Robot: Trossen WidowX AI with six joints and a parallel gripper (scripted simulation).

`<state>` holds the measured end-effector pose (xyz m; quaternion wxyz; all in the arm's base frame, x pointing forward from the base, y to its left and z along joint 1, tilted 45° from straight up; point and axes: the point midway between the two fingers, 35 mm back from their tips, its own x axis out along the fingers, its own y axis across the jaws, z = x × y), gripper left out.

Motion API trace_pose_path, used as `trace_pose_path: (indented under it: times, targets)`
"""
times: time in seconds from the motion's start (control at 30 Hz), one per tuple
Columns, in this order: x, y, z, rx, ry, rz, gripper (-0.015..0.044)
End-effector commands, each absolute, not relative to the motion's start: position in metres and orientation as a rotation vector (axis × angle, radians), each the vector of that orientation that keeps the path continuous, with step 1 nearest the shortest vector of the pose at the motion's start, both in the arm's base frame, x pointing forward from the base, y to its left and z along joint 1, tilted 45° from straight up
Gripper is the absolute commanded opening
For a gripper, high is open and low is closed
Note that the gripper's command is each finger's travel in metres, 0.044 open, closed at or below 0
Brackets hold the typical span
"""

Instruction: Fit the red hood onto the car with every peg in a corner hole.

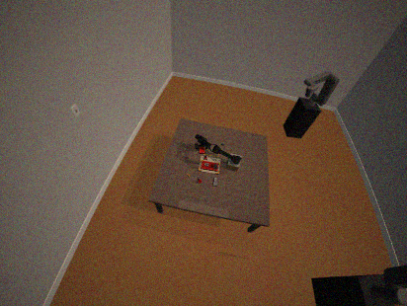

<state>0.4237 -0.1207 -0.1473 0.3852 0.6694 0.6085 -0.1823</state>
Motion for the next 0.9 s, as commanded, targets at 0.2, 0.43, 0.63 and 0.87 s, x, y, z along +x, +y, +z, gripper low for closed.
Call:
trace_pose_path:
  times: [0.2,0.43,0.63,0.87]
  targets:
    - [0.4235,-0.1166,-0.1515,1.713,1.552,-0.467,0.044]
    - [0.4242,-0.1143,-0.1539,1.713,1.553,-0.467,0.044]
    - [0.4247,-0.1122,-0.156,1.713,1.553,-0.467,0.044]
    - [0.4253,-0.1098,-0.1585,1.713,1.553,-0.467,0.044]
